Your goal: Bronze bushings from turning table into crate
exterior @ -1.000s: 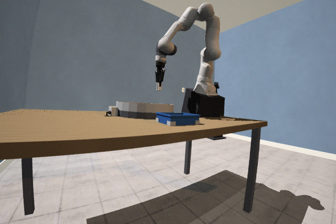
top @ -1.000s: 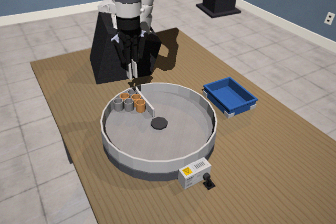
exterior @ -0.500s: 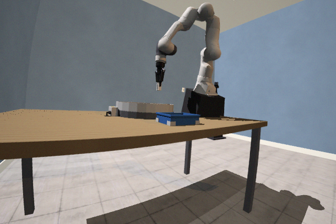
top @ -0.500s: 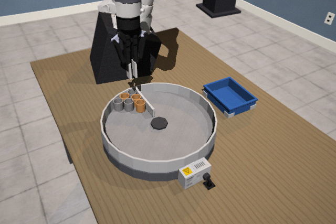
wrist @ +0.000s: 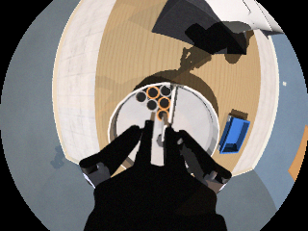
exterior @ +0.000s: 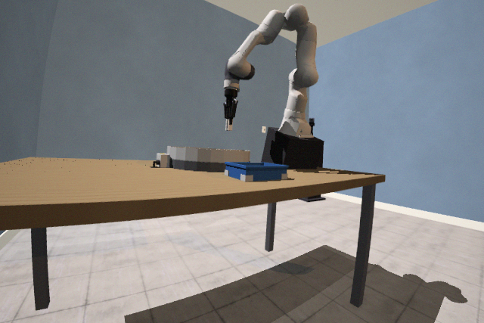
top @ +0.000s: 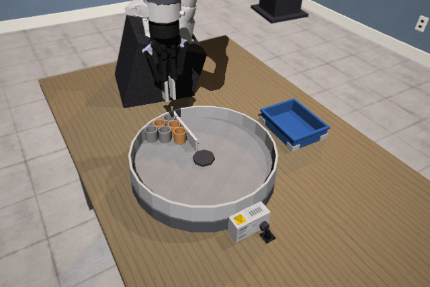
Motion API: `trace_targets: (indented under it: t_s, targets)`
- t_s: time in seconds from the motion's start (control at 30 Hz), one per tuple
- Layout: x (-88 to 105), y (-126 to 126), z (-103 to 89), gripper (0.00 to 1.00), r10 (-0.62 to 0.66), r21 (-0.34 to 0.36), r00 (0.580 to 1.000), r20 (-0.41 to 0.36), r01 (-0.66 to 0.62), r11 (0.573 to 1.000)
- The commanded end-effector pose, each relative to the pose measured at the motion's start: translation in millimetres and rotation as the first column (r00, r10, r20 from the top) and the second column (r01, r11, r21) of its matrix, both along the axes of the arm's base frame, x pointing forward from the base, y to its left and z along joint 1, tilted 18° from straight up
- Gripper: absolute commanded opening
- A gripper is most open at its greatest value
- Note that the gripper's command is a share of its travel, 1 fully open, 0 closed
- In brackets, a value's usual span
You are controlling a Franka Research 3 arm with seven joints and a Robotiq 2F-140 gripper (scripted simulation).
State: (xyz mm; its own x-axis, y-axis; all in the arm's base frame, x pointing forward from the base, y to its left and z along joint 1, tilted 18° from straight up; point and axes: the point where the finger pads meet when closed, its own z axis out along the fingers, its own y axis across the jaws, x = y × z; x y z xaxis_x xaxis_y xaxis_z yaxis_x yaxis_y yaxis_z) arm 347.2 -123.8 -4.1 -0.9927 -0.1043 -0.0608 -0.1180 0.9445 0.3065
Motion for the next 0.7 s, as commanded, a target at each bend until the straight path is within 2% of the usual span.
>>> trace_targets:
  t_s: [0.0,0.4,0.67]
  targets:
    - [0.6,-0.5,-0.2,0.1,0.002,-0.001,1.0,0.003,-0.002,1.0]
    - [0.7,-0.4,-0.3,0.1,-0.003,-0.001,1.0,0.001,0.003,1.0]
    - [1.2,0.2,-2.3,0.1,-0.063,0.0,0.998,-0.019,0.063,0.998]
